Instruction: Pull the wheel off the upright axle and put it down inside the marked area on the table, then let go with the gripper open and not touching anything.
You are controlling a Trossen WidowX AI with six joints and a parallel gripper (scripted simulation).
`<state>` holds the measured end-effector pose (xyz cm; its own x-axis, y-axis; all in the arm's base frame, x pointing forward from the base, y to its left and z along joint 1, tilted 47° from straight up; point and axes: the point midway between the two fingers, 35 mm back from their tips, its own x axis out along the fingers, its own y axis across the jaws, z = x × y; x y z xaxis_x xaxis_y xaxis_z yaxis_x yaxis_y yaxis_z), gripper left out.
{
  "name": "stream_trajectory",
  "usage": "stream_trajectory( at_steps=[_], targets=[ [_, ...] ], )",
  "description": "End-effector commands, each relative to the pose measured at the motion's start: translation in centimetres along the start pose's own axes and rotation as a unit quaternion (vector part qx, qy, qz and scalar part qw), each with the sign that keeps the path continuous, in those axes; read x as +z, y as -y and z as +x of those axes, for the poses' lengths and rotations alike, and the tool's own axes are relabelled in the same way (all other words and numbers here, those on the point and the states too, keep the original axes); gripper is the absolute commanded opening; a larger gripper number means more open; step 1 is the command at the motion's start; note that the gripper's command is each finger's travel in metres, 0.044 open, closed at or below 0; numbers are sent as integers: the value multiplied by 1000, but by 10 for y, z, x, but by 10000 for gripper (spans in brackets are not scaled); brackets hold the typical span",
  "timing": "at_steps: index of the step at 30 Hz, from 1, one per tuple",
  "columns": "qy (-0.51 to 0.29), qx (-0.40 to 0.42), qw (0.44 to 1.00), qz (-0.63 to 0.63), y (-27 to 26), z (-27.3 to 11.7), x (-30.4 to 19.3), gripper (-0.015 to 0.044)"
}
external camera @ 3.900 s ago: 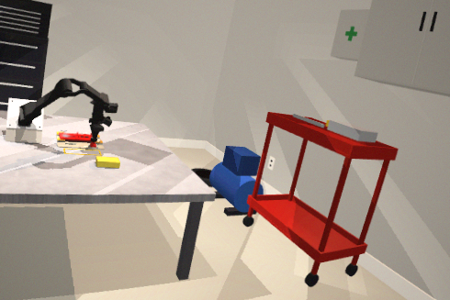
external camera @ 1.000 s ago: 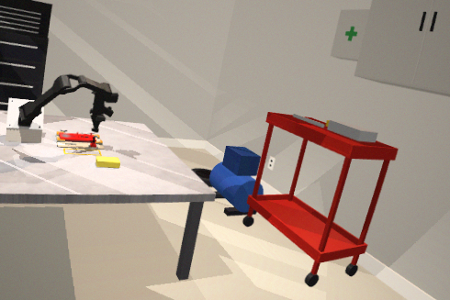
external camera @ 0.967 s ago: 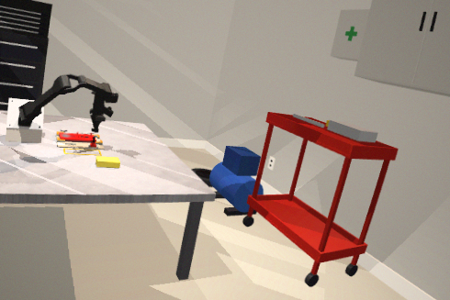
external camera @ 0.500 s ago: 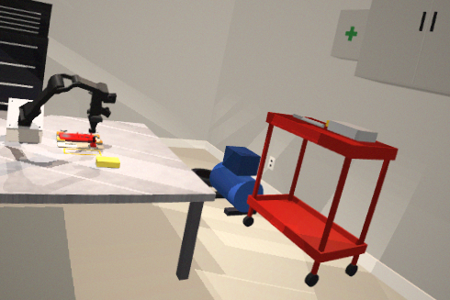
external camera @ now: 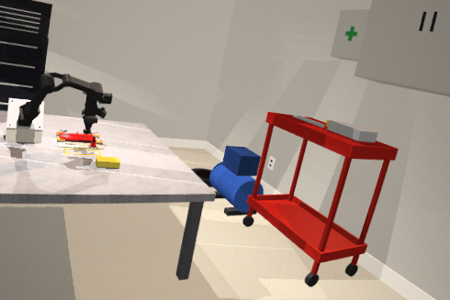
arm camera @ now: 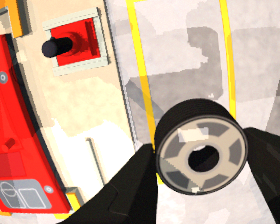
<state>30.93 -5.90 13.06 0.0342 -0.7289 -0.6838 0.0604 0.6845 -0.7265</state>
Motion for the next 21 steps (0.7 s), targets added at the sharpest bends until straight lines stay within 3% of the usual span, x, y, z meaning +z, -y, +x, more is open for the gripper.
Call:
stream_trajectory(
  at_steps=[1, 21],
  targets=[
    [-2, -3, 1000, -2, 12, 0, -13, 0],
    [-2, -2, 1000, -2, 13, 38, -12, 0]
  ],
)
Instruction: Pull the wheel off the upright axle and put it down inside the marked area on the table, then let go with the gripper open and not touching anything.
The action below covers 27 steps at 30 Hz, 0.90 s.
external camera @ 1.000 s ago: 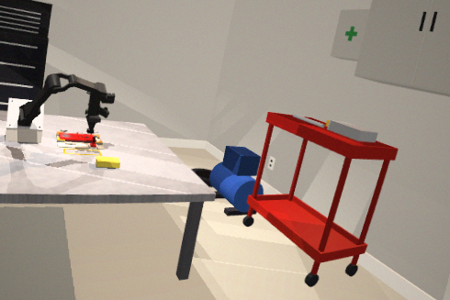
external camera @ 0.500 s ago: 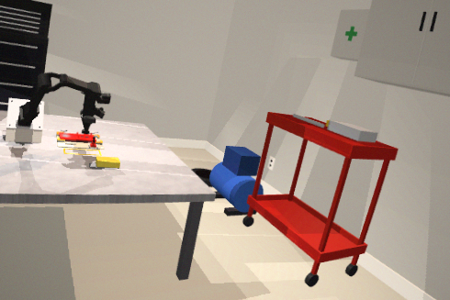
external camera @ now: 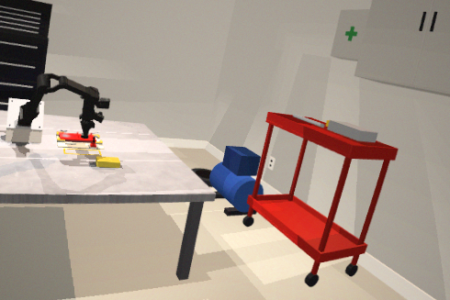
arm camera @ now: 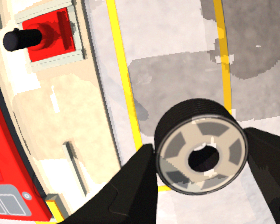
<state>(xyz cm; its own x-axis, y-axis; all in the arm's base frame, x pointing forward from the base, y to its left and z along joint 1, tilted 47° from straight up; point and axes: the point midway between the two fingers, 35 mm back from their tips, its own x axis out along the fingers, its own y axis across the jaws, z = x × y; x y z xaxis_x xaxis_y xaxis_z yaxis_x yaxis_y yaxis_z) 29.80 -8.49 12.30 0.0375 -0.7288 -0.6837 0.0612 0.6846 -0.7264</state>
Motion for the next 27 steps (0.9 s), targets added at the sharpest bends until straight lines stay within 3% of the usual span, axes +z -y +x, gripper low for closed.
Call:
stream_trajectory(
  at_steps=[1, 13, 21, 27],
  targets=[
    [-3, -2, 1000, -2, 0, 19, -1, 0],
    [-3, -5, 1000, -2, 2, 78, -3, 0],
    [-3, -5, 1000, -2, 2, 81, -4, 0],
    [-2, -7, 1000, 0, 3, 78, -2, 157]
  ],
)
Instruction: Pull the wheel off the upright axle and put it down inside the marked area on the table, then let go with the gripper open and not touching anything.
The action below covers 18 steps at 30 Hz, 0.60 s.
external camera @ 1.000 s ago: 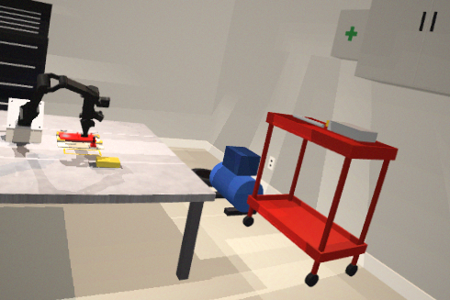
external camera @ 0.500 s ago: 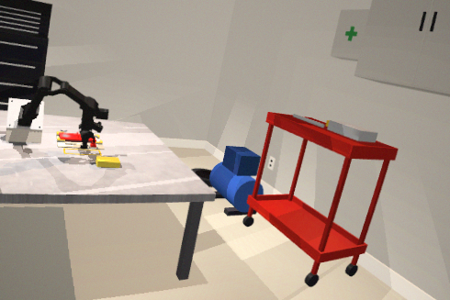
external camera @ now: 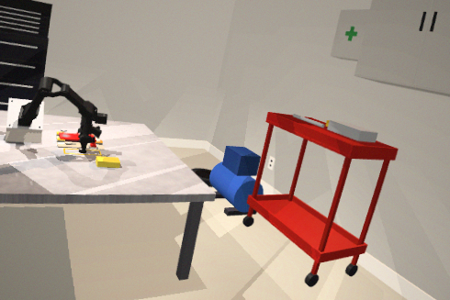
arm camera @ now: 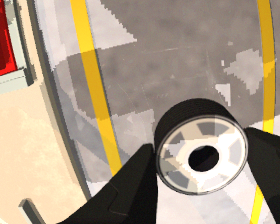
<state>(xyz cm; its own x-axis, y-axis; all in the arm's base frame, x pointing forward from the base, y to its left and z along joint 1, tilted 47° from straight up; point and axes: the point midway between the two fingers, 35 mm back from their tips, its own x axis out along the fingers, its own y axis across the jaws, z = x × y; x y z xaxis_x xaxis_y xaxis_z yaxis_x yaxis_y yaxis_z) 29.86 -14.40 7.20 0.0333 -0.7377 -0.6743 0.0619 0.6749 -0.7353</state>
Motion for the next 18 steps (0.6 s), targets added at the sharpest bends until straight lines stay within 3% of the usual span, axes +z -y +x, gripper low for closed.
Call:
stream_trajectory(
  at_steps=[1, 6, 13, 17, 18],
  targets=[
    [0, 0, 1000, 0, 0, 0, 0, 184],
    [0, 1, 1000, 0, 0, -6, 1, 300],
    [-1, 3, 1000, -2, 0, -58, 1, 300],
    [-2, 3, 1000, -2, 0, -60, 0, 300],
    [0, 6, 1000, -5, -4, -52, 0, 326]
  ],
)
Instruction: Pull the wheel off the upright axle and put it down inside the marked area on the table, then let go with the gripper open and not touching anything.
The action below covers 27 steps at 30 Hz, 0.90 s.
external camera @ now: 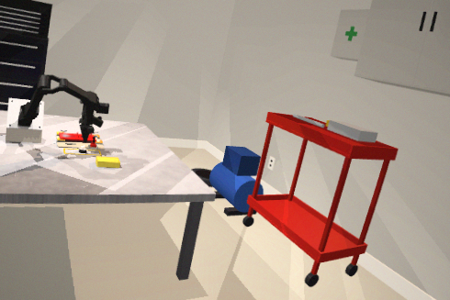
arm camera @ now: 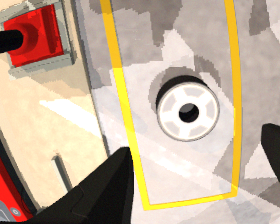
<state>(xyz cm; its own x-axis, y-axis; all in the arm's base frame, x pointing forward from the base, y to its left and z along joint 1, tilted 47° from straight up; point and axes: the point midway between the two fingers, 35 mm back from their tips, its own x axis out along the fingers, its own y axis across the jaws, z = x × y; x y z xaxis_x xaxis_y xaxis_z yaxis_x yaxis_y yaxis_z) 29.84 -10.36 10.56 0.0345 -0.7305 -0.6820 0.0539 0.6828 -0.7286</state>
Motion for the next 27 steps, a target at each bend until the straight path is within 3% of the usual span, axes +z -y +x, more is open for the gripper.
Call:
stream_trajectory(
  at_steps=[1, 5, 10, 27],
  targets=[
    [-1, 2, 1000, -1, -5, -3, -5, 353],
    [-2, 6, 1000, -1, -25, -30, -39, 440],
    [-4, 0, 1000, -1, -38, -53, -81, 440],
    [-4, -1, 1000, -1, -38, -54, -82, 440]
  ],
)
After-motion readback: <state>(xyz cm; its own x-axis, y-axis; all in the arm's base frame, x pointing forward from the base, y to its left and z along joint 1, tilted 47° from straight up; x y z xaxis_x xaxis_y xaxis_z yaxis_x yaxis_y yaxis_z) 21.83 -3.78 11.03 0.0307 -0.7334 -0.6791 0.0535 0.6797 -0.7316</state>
